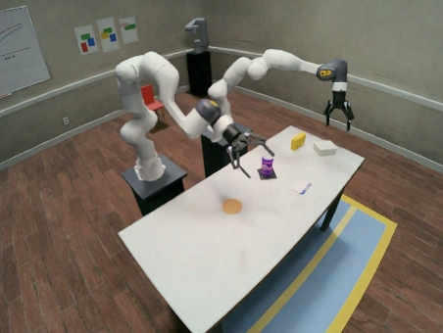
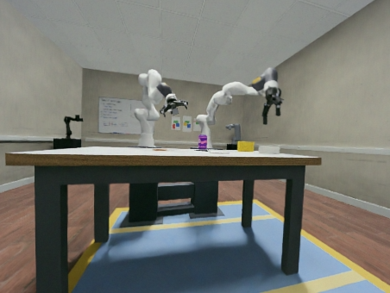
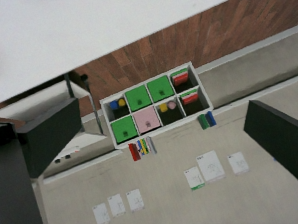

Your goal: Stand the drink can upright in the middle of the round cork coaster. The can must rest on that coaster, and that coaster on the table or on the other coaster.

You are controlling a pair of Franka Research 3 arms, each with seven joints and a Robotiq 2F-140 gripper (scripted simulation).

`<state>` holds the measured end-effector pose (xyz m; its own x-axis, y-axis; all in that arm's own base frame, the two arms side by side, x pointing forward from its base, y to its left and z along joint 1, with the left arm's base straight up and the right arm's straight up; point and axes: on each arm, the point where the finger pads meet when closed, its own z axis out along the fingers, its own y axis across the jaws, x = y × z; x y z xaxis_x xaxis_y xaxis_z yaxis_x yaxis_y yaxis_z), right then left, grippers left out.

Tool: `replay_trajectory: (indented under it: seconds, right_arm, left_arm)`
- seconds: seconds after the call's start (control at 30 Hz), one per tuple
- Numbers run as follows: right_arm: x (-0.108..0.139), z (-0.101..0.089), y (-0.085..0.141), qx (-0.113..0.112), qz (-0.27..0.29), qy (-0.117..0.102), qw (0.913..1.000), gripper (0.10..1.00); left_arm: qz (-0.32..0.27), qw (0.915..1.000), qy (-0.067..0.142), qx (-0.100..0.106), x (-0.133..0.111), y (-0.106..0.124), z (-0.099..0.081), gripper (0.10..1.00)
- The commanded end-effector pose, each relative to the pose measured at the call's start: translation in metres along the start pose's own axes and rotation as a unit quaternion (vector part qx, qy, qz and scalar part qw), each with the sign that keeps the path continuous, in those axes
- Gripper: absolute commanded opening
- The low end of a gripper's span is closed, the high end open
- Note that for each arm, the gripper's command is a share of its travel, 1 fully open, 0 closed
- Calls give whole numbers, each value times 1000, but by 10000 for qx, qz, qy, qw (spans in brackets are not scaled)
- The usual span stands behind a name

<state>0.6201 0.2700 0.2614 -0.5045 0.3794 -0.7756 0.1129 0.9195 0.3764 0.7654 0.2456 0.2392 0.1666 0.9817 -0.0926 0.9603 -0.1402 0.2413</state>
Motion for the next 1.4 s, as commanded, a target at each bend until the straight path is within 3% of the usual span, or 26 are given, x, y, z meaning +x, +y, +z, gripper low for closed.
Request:
replay_trajectory:
  seconds: [0.0,0.1,0.23,0.6,0.67,0.7,1.17,1.23,1.27,1.37]
  right_arm:
    - [0,0,0,-1,0,-1,10000,1000]
    - [0,0,0,-1,0,-1,10000,1000]
    - [0,0,0,-1,0,-1,10000,1000]
    - [0,0,0,-1,0,-1,10000,1000]
    - [0,0,0,-1,0,-1,10000,1000]
    - [0,0,0,-1,0,-1,10000,1000]
    - [0,0,0,-1,0,-1,10000,1000]
    - [0,0,0,-1,0,-1,10000,1000]
    - [0,0,0,-1,0,-1,10000,1000]
    - [0,0,0,-1,0,-1,10000,1000]
  left_arm:
    - [247,9997,85,18,33,-23,-21,1000]
    - [290,9995,105,27,43,-31,-27,1000]
    - [477,9987,188,75,85,-70,-55,1000]
    - [759,9965,297,167,140,-133,-96,1000]
    - [759,9965,297,167,140,-133,-96,1000]
    - [828,9959,321,193,152,-150,-106,1000]
    - [1190,9914,420,347,204,-243,-159,1000]
    - [1190,9914,420,347,204,-243,-159,1000]
    - [1261,9903,435,381,211,-262,-169,1000]
    - [1338,9891,449,419,219,-283,-180,1000]
